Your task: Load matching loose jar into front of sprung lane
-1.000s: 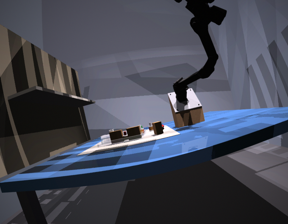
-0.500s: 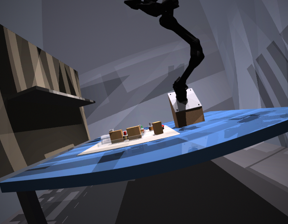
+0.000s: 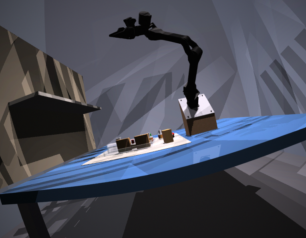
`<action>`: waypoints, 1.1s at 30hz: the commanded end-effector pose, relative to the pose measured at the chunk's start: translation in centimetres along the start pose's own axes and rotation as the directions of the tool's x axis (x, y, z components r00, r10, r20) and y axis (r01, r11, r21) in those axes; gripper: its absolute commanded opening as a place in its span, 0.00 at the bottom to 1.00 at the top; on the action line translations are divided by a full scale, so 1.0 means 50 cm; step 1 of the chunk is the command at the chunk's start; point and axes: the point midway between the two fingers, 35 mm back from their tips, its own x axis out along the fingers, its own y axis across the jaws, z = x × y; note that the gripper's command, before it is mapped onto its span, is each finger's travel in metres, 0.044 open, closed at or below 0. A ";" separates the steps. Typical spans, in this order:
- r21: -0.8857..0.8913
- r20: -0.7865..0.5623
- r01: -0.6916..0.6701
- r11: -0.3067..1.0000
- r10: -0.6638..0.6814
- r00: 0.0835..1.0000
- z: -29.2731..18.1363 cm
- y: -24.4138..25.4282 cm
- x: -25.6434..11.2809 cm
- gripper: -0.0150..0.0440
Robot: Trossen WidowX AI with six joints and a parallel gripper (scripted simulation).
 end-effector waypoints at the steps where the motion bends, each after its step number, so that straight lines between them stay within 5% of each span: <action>1: 0.064 -0.095 0.063 0.996 -0.056 0.994 -0.108 -0.088 0.026 1.00; 17: 0.243 -0.547 0.242 0.939 -0.074 0.834 -0.597 -0.261 0.029 1.00; 33: 0.434 -0.869 0.313 0.845 0.300 0.394 -1.088 -0.132 -0.164 1.00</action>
